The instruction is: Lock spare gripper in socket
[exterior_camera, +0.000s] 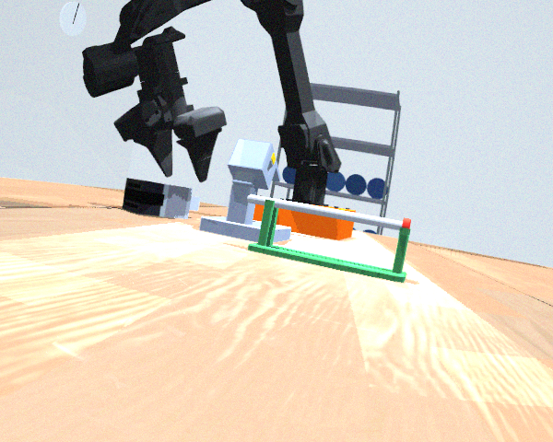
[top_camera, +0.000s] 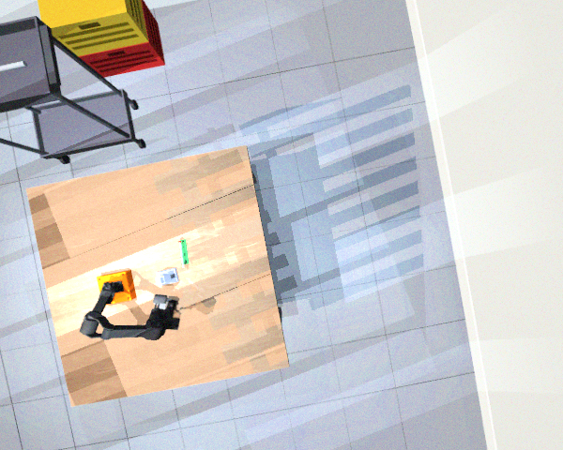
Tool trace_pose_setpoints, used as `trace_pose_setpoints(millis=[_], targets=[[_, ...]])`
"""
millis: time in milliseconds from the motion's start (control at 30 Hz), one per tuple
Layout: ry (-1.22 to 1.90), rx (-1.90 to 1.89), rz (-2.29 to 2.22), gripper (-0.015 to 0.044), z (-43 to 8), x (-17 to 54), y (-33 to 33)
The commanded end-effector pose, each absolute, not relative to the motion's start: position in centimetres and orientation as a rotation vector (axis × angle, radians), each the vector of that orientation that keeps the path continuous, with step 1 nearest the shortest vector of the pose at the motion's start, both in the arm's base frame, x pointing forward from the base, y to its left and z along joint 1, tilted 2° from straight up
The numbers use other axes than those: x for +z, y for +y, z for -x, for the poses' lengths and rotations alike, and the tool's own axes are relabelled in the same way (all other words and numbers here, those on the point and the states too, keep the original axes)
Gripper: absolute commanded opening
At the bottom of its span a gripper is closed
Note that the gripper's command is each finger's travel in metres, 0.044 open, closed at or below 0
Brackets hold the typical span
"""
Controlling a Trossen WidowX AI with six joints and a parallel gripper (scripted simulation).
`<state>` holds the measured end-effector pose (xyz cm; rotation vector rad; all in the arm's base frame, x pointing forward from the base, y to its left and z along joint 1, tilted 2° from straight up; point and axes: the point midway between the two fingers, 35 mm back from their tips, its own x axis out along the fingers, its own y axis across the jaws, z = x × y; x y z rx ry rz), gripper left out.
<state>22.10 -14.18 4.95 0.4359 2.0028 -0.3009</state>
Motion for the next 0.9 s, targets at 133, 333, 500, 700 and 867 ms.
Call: trace_pose_setpoints(millis=[133,333,500,700,867], targets=[[2.005,-0.301,-0.444,0.044,-22.2,3.6,-14.2],[2.005,-0.301,-0.444,0.044,-22.3,2.6,-14.2],[2.005,-0.301,-0.444,0.044,-22.3,1.8,-14.2],[2.006,-0.301,-0.444,0.044,-22.3,0.8,-14.2],[2.006,-0.301,-0.444,0.044,-22.3,0.1,-14.2]])
